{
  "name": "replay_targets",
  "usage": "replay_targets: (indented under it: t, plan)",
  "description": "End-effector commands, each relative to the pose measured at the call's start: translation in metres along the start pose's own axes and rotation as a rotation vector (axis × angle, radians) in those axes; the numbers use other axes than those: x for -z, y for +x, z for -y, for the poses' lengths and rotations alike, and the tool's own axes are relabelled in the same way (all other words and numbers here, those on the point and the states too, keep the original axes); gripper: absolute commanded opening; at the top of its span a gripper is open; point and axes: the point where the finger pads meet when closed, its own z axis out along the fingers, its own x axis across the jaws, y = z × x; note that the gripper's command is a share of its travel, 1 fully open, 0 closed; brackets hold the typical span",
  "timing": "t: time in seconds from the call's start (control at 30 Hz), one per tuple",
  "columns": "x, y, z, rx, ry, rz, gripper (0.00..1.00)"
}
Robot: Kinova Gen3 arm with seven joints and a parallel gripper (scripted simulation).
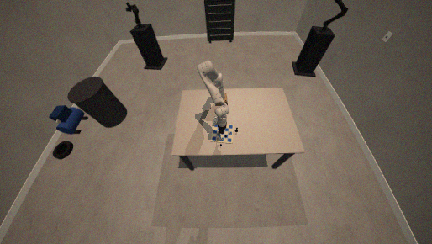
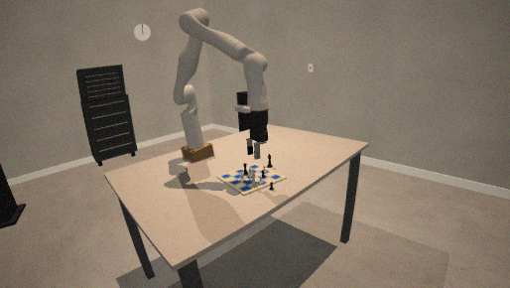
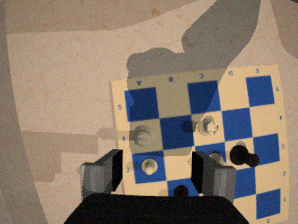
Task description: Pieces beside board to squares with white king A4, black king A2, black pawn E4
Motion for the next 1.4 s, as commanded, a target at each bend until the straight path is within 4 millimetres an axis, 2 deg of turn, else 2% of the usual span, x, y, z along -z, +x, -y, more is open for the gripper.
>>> replay_targets:
  t: [0.0,0.37,0.43,0.93,1.0,1.37]
  plan:
    - [0.002,0.006,-0.015,-0.059,-0.011,0.008,1.0]
    - [0.001,0.039,-0.051,-0.369,-0.013,-0.003,1.0]
    - [0.001,0.039,-0.051,-0.369,-0.013,-0.003,1.0]
    - [0.002,0.089,-0.106,-0.839,-0.013,-0.004,1.0]
    - [0.002,0.089,-0.106,-0.839,-0.013,-0.004,1.0]
    - [0.003,0.115,-0.134,-1.093,-0.017,-0.002,1.0]
